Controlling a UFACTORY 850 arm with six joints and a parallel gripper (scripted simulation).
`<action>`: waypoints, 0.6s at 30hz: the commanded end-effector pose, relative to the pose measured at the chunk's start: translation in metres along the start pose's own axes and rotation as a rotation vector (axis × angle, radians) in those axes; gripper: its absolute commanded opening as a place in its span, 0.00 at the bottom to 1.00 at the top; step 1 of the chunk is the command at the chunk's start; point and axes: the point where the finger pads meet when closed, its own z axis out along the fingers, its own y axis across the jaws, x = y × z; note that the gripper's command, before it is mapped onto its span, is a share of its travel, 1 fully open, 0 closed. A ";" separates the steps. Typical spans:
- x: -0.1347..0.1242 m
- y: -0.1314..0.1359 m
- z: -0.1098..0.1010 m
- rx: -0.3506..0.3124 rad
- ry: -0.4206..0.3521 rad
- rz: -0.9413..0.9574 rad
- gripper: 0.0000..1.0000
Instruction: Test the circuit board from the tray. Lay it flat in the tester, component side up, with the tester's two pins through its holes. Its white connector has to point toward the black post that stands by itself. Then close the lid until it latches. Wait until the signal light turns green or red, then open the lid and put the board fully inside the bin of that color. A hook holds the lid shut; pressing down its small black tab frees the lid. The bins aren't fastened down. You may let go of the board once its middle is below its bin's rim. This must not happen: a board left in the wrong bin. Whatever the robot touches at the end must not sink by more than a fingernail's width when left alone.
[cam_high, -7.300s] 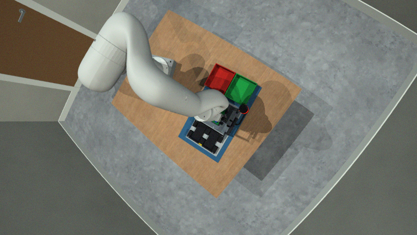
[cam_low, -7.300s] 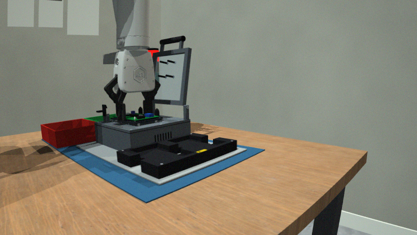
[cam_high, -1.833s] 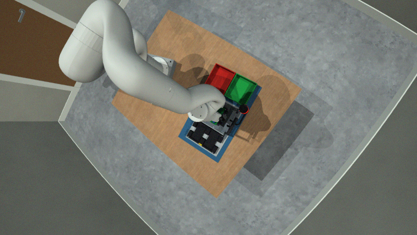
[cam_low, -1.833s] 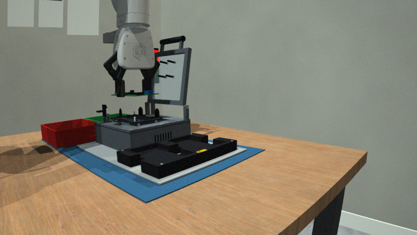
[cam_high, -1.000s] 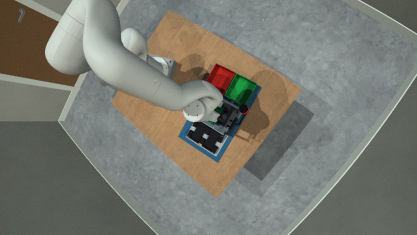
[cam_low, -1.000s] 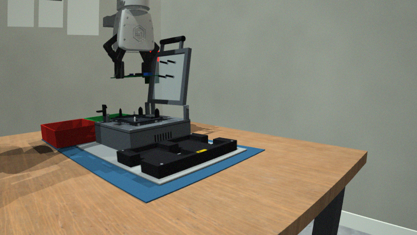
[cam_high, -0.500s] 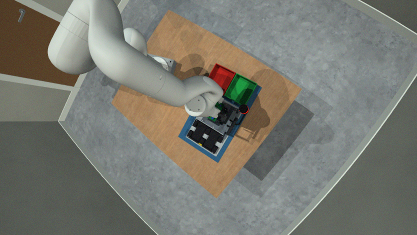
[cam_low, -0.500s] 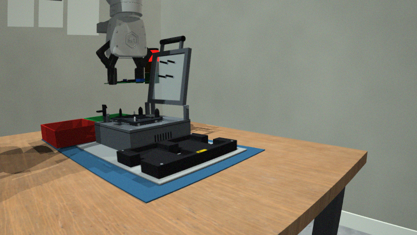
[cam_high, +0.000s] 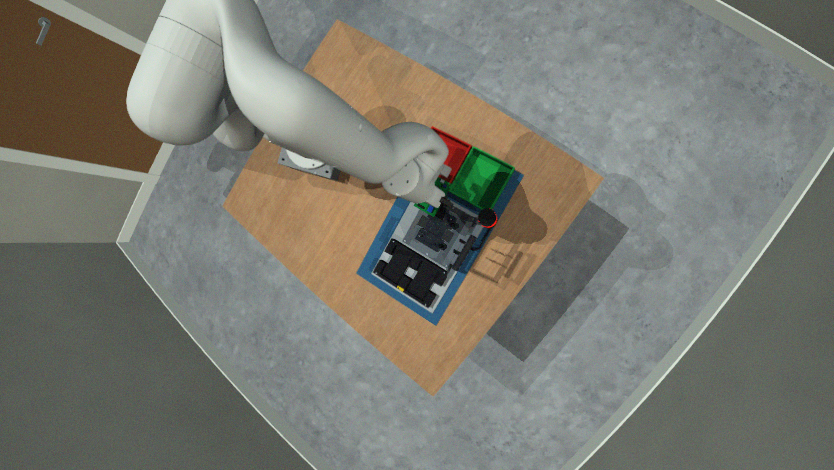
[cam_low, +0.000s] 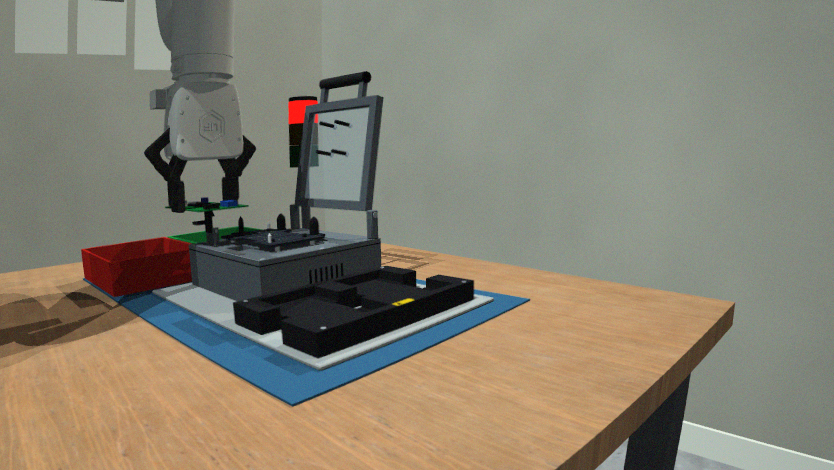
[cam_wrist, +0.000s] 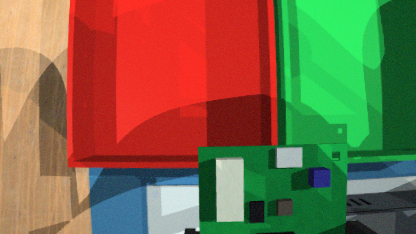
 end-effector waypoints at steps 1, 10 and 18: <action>0.024 -0.009 0.019 -0.005 -0.003 0.002 0.79; 0.070 -0.031 0.053 -0.005 -0.005 0.002 0.79; 0.097 -0.045 0.074 -0.005 -0.006 0.002 0.79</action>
